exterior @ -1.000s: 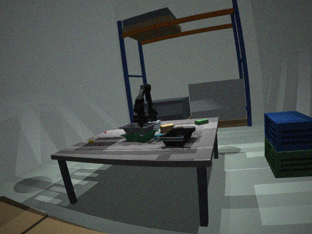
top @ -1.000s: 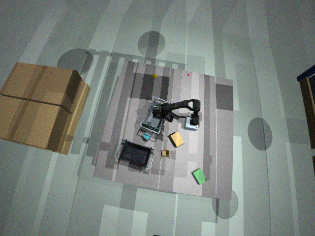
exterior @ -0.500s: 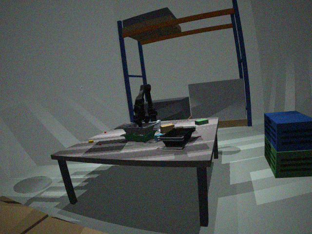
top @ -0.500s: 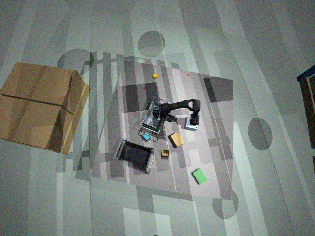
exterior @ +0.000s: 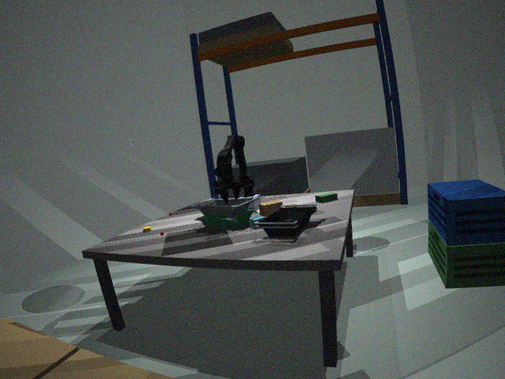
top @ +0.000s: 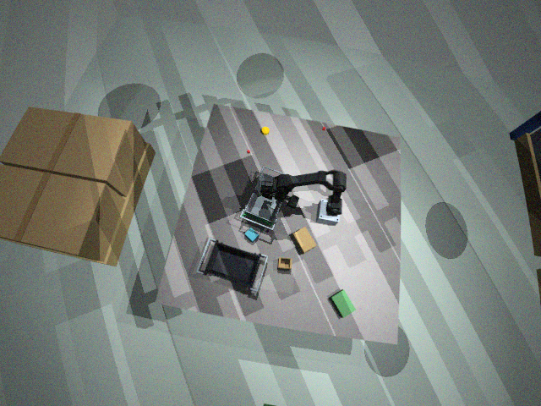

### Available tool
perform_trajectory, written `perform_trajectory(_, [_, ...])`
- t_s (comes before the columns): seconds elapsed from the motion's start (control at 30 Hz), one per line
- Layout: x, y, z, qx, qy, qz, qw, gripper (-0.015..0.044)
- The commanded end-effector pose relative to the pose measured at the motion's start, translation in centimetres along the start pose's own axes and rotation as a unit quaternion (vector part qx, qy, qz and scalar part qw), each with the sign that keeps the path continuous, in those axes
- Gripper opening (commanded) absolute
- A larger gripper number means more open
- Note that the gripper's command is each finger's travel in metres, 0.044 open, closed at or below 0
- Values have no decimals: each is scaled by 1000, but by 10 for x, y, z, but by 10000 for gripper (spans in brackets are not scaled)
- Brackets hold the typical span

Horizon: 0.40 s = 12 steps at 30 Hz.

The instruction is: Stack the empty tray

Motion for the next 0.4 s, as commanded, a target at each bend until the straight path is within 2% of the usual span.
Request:
perform_trajectory(0.0, [1, 31, 0, 3, -1, 5, 1000, 440])
perform_trajectory(0.23, [-4, 73, 2, 4, -1, 5, 1000, 440])
perform_trajectory(0.37, [-4, 66, 2, 3, 0, 6, 1000, 440])
Point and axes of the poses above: the point midway between the two fingers, 35 mm back from their tips, its own y axis back along the fingers, its own x axis across the jaws, z = x × y, the point moved 5 cm from there along y, back along the fingers, and after that the axes turned 10 degrees about -y, right-handed, at the moved point
